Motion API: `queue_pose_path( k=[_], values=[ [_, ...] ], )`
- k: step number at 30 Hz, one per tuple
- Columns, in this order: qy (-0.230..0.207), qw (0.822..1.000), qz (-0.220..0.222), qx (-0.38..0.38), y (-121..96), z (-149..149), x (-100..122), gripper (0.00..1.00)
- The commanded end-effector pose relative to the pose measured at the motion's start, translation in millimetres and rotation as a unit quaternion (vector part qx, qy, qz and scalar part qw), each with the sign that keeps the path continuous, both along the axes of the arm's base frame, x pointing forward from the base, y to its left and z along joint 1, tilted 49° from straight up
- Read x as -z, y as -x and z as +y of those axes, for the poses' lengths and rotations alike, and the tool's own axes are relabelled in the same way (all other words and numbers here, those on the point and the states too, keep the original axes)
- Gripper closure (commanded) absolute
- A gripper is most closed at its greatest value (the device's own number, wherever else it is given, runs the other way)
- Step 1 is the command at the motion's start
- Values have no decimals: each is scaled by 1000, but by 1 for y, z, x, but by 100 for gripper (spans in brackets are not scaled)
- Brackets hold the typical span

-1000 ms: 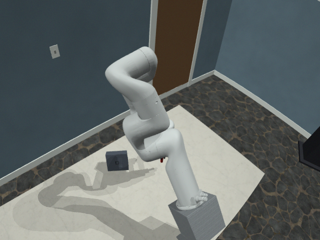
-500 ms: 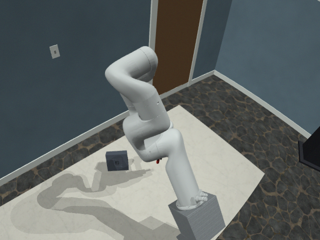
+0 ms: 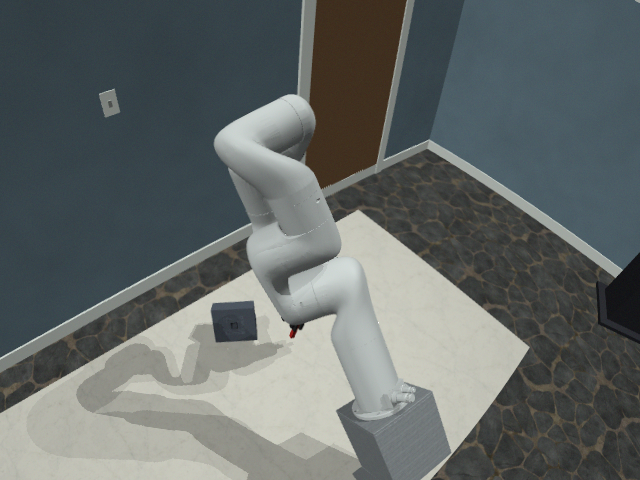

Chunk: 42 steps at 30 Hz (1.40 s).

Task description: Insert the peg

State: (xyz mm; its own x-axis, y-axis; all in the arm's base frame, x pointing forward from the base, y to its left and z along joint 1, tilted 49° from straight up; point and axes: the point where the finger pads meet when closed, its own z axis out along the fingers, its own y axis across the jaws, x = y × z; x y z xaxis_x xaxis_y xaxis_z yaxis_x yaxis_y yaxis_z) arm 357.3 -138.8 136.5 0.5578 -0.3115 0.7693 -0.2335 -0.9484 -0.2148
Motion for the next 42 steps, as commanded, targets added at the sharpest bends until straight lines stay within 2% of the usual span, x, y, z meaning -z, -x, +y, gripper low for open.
queue_pose_path(
  k=[1, 9, 11, 26, 42],
  values=[
    [-3, 999, -9, -33, -14, 20, 2, 100],
    [-11, 996, -25, -90, -33, 57, 4, 100],
    [-11, 996, -25, -90, -33, 57, 4, 100],
    [-36, 981, -62, -181, -60, 131, 5, 100],
    [-77, 971, -102, -201, -77, 176, 0, 100]
  ],
)
